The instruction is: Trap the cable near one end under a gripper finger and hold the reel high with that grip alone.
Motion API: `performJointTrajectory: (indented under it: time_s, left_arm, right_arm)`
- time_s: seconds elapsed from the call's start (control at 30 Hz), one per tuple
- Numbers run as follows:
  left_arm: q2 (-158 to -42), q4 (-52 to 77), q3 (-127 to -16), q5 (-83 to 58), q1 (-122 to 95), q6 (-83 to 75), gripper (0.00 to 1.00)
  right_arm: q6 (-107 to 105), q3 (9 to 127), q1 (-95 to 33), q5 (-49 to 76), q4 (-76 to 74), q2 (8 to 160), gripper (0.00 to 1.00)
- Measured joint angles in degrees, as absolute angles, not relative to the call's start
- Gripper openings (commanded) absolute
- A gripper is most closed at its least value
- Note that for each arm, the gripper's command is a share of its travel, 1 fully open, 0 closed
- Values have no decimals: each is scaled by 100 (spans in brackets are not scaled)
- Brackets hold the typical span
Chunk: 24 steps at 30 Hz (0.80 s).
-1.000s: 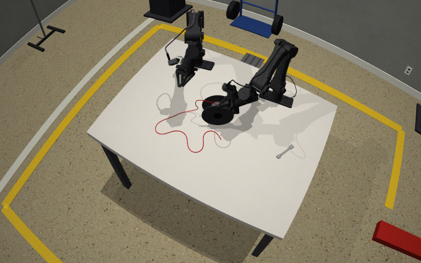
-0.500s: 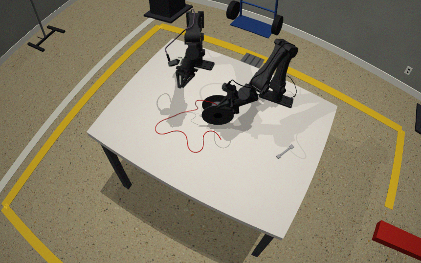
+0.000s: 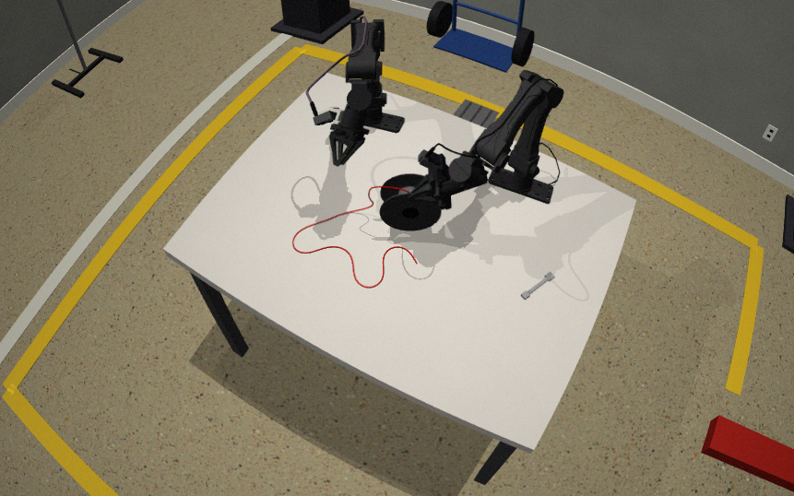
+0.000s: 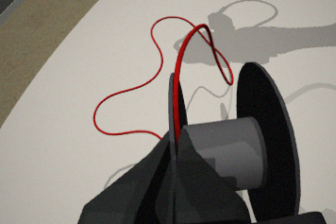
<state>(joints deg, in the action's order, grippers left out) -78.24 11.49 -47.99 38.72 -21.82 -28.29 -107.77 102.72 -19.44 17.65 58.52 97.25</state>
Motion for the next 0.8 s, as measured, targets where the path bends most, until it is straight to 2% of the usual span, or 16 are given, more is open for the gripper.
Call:
performJointTrajectory:
  time_s: [0.8]
  left_arm:
    - [-7614,2493,-5977,3863,-2182,-2827,0]
  right_arm:
    - [-8003,9142,-1437,1406,4453,8711,30]
